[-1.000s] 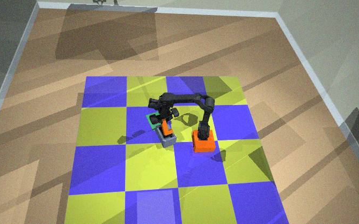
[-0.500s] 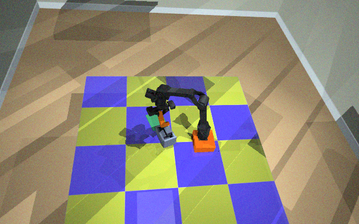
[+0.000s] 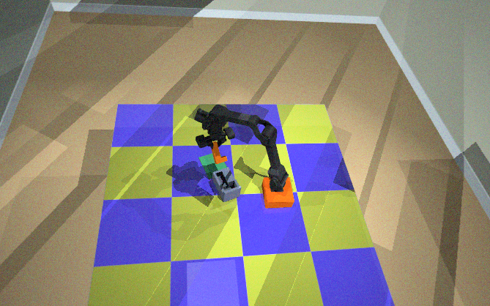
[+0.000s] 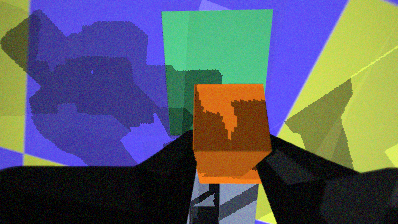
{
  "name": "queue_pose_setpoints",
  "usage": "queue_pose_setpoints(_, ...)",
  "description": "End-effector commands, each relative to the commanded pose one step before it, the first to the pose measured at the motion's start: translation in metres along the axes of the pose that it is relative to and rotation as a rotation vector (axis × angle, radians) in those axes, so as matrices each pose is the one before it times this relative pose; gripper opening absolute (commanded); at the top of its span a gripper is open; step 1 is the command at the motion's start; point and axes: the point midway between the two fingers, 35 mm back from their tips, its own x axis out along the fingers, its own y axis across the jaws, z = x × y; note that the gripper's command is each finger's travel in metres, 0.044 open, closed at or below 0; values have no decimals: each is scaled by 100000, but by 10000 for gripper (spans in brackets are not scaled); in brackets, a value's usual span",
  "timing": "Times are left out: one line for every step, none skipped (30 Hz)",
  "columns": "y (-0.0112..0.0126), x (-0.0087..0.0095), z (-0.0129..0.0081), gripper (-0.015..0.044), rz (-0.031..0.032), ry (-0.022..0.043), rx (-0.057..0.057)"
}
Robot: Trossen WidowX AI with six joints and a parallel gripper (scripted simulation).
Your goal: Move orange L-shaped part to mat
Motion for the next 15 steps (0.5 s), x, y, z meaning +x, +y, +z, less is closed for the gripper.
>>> queue_pose_setpoints(-255, -136, 1681, 0, -239, -694, -336)
queue_pose_setpoints(-9, 1, 61, 0, -1, -4, 0)
queue_pose_setpoints(0, 0, 0, 0, 0, 0, 0)
queue_pose_setpoints(0, 0, 0, 0, 0, 0, 0)
queue_pose_setpoints(1, 27, 1, 0, 0, 0, 0)
queue_pose_setpoints(1, 51, 2, 0, 0, 0, 0)
queue_pose_setpoints(2, 77, 2, 0, 0, 0, 0)
queue_pose_setpoints(2, 96, 3, 0, 0, 0, 0)
queue_pose_setpoints(2, 117, 3, 0, 0, 0, 0)
queue_pose_setpoints(2, 141, 3, 0, 0, 0, 0)
queue_pose_setpoints(2, 160, 3, 0, 0, 0, 0)
queue_pose_setpoints(2, 155, 2, 0, 0, 0, 0)
queue_pose_setpoints(1, 161, 2, 0, 0, 0, 0)
queue_pose_setpoints(1, 156, 1, 0, 0, 0, 0)
queue_pose_setpoints(1, 152, 1, 0, 0, 0, 0)
